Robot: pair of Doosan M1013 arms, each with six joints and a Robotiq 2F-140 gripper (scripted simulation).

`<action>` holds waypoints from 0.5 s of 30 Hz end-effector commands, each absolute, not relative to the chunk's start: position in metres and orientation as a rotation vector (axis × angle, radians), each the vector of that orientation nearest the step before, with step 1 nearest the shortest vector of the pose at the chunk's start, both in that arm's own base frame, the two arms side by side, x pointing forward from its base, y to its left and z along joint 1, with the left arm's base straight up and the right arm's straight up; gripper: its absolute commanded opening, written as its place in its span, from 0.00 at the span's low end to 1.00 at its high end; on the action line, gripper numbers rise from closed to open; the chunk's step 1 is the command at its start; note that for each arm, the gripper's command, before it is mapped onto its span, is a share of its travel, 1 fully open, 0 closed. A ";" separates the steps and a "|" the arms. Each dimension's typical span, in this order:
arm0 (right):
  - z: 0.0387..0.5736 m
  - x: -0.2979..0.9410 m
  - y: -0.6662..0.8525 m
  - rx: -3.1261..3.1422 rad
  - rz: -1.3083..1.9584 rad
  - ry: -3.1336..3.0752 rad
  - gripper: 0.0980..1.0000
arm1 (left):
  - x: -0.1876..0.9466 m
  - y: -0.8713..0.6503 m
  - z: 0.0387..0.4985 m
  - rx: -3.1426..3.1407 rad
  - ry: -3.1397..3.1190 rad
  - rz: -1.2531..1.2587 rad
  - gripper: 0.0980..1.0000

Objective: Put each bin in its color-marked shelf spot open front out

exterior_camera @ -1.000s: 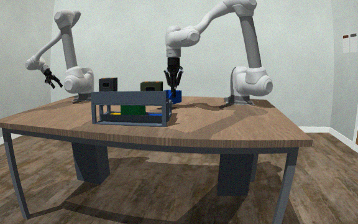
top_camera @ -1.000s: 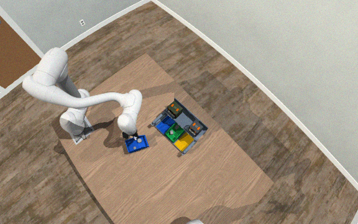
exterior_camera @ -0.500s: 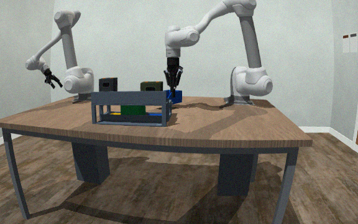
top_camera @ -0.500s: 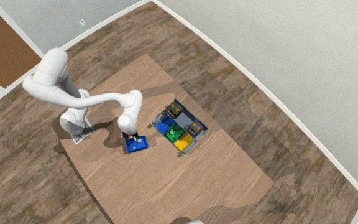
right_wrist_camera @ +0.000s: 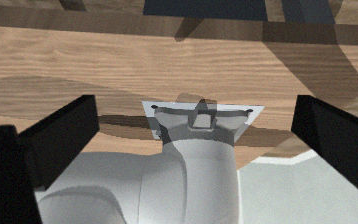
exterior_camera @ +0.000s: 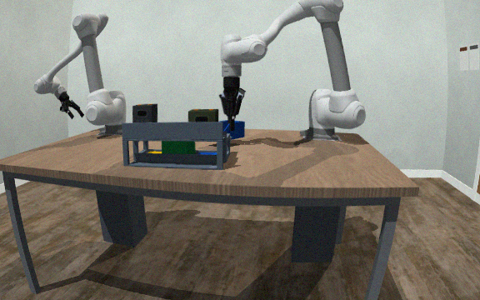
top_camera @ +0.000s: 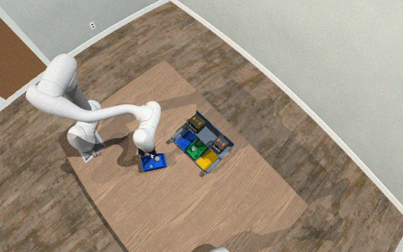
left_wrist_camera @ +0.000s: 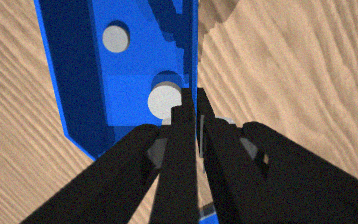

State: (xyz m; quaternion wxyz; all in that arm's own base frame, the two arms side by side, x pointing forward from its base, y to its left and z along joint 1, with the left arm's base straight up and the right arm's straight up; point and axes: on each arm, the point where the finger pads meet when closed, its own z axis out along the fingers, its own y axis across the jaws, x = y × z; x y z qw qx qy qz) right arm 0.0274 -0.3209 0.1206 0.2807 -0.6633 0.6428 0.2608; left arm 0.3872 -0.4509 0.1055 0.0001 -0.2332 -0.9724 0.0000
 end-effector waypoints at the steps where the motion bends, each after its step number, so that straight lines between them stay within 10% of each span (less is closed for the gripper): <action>1: 0.121 0.028 -0.321 -1.778 0.698 1.723 1.00 | 0.388 -0.452 0.106 -0.752 -3.051 0.001 0.00; 15: 0.121 0.028 -0.321 -1.778 0.698 1.723 1.00 | 0.389 -0.454 0.106 -0.850 -3.026 0.001 0.00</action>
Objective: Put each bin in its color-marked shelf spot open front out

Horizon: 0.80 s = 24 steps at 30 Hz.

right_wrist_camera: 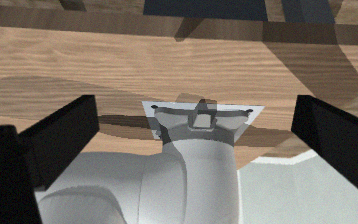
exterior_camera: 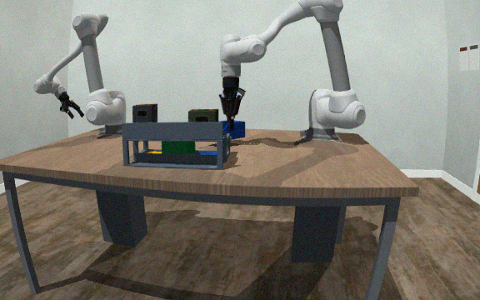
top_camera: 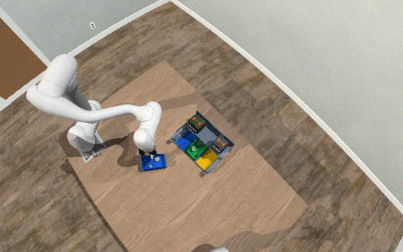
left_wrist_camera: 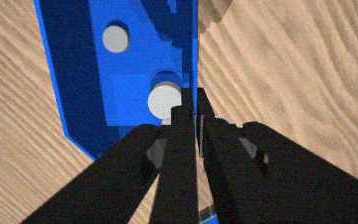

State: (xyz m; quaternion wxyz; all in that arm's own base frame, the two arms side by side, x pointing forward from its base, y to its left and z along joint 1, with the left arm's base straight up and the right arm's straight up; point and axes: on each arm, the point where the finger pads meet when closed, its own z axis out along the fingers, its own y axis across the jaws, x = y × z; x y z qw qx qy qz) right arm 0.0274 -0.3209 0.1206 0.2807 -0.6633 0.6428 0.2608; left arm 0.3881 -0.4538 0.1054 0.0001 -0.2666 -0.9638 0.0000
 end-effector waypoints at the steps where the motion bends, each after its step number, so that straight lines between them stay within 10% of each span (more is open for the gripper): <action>1: 0.121 0.028 -0.321 -1.778 0.698 1.723 1.00 | 0.389 -0.455 0.106 -0.858 -3.023 0.001 0.00; 24: 0.121 0.028 -0.321 -1.778 0.698 1.723 1.00 | 0.390 -0.460 0.106 -1.030 -2.969 0.001 0.00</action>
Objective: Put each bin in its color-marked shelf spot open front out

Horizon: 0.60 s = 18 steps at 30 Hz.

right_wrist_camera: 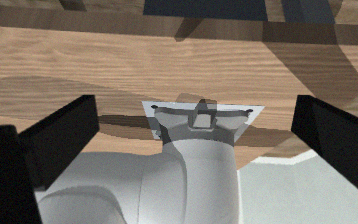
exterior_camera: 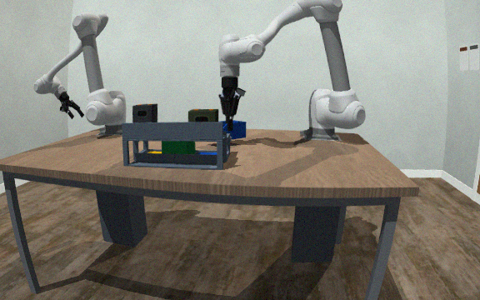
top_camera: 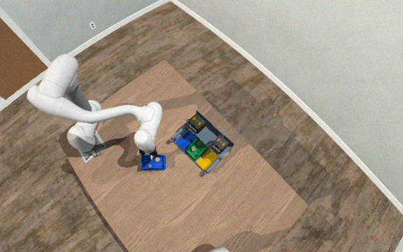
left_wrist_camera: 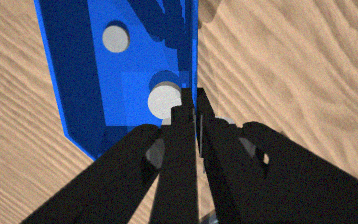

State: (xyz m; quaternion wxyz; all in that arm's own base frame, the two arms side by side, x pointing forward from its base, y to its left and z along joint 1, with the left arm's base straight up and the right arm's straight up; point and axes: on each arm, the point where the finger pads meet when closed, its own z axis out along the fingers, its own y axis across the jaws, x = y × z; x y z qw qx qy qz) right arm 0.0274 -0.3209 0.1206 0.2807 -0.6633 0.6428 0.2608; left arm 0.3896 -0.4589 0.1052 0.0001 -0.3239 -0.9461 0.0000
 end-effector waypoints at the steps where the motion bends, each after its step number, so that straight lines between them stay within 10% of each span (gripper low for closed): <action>1: 0.121 0.028 -0.321 -1.778 0.698 1.723 1.00 | 0.390 -0.460 0.106 -1.040 -2.966 0.001 0.00; 18: 0.121 0.028 -0.321 -1.778 0.698 1.723 1.00 | 0.391 -0.464 0.106 -1.187 -2.910 0.001 0.00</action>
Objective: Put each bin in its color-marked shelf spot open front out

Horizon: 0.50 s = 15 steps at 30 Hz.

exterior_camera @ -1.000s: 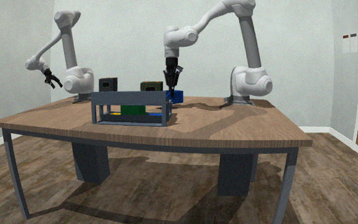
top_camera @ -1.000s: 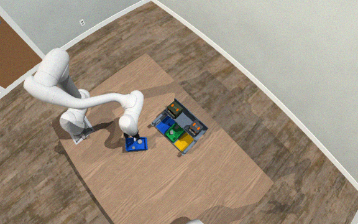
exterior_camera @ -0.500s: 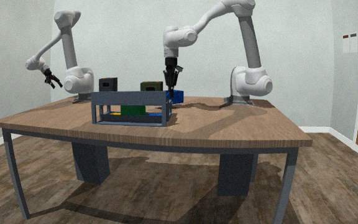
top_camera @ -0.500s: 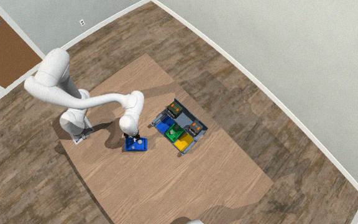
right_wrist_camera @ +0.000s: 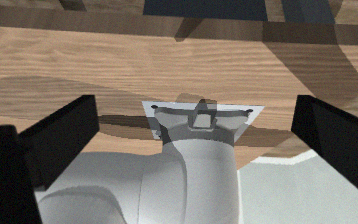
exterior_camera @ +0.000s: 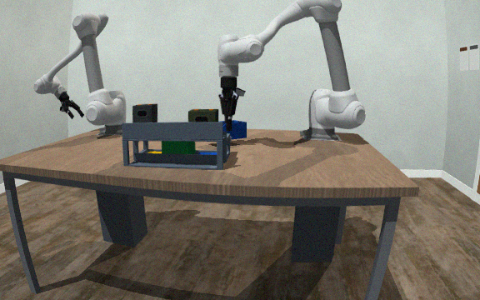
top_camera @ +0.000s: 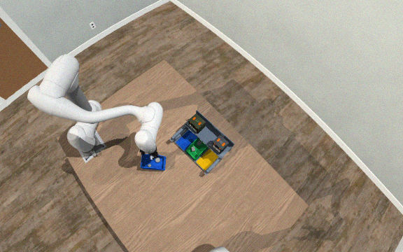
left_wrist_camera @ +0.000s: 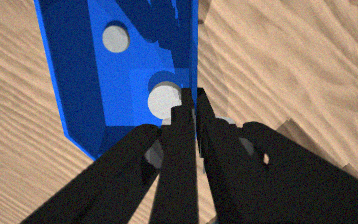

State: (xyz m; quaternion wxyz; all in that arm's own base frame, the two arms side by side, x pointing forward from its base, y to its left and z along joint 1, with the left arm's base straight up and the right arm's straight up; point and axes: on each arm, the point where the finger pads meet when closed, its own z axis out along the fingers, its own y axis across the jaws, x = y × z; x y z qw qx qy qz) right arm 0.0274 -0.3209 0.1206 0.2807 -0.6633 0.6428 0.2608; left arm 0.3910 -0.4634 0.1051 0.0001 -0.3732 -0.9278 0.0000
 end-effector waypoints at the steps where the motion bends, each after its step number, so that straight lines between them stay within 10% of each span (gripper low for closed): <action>1: 0.121 0.028 -0.321 -1.778 0.698 1.723 1.00 | 0.391 -0.464 0.106 -1.197 -2.906 0.001 0.00; 15: 0.121 0.028 -0.321 -1.778 0.698 1.723 1.00 | 0.393 -0.468 0.106 -1.321 -2.852 0.001 0.00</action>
